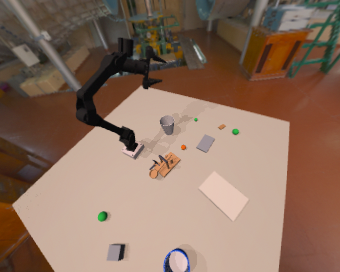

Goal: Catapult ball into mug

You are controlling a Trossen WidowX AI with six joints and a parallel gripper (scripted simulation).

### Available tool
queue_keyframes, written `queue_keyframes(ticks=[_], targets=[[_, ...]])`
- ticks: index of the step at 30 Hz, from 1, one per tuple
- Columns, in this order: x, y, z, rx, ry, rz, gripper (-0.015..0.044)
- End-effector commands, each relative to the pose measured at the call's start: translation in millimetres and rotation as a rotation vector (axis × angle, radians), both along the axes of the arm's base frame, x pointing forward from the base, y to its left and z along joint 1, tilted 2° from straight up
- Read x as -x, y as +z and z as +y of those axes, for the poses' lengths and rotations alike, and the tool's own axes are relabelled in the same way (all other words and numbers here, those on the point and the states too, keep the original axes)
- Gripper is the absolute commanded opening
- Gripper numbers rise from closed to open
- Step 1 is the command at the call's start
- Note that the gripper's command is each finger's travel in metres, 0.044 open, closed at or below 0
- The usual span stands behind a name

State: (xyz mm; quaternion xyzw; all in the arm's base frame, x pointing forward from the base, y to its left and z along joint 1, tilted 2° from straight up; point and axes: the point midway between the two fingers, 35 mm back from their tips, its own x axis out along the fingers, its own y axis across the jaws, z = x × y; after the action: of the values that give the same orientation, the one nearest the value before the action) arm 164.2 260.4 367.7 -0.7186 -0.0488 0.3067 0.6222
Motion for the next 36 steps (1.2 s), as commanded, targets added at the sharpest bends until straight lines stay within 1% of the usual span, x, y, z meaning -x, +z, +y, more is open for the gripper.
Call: queue_keyframes(ticks=[1,9,18,27,36], targets=[[-23,-24,-9,0.045,-0.076,0.063,0.044],[-65,-66,-36,0.153,-0.197,0.189,0.044],[-102,-112,-79,0.234,-0.336,0.366,0.044],[-123,-151,-128,0.264,-0.469,0.555,0.044],[-130,-189,-181,0.24,-0.608,0.781,0.044]])
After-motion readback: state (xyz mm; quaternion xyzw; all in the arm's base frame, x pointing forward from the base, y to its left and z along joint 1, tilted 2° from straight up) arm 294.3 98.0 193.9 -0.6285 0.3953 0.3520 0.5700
